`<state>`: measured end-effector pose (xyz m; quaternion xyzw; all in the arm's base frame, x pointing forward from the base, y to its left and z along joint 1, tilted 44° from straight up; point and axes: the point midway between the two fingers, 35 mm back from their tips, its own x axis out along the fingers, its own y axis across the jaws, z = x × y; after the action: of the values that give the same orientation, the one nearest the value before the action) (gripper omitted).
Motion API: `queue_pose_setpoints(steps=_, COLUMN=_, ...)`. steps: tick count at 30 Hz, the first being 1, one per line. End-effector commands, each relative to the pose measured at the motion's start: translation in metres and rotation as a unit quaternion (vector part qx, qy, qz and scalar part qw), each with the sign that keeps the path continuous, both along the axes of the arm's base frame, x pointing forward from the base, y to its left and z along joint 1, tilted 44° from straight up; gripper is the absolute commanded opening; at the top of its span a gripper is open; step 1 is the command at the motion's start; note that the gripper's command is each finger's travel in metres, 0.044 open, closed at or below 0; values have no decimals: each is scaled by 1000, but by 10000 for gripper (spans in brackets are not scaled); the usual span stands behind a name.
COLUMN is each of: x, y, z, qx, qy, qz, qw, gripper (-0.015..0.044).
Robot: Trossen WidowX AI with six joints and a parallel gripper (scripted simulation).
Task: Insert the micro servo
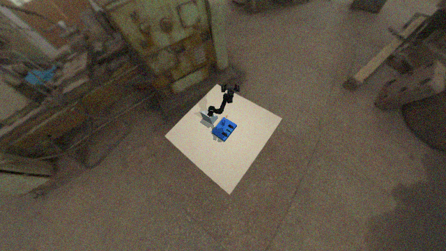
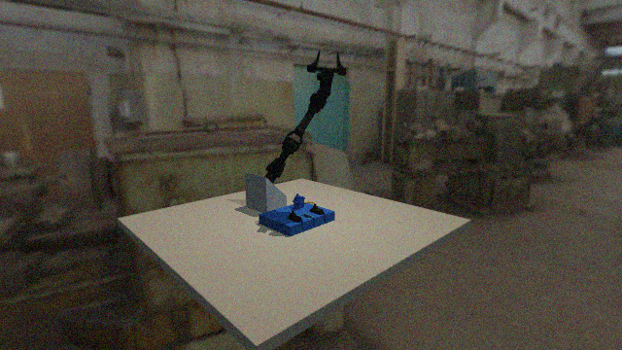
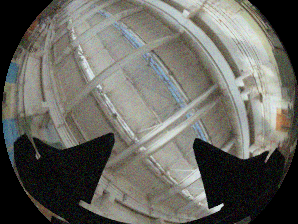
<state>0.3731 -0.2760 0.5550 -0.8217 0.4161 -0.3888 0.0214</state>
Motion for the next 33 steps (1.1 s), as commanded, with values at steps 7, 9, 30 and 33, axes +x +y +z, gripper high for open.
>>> queue_pose_setpoints(steps=7, x=-26, y=1, z=18, qx=-22, qy=-23, qz=-17, qw=999, gripper=440)
queue_pose_setpoints(steps=9, x=-34, y=1, z=23, qx=-29, qy=-32, qz=-21, qw=999, gripper=440)
queue_pose_setpoints(steps=30, x=-145, y=13, z=78, qx=-122, qy=-107, qz=-114, qw=980, gripper=440)
queue_pose_setpoints(steps=33, x=-157, y=16, z=83, qx=-133, qy=-120, qz=-120, qw=976, gripper=440)
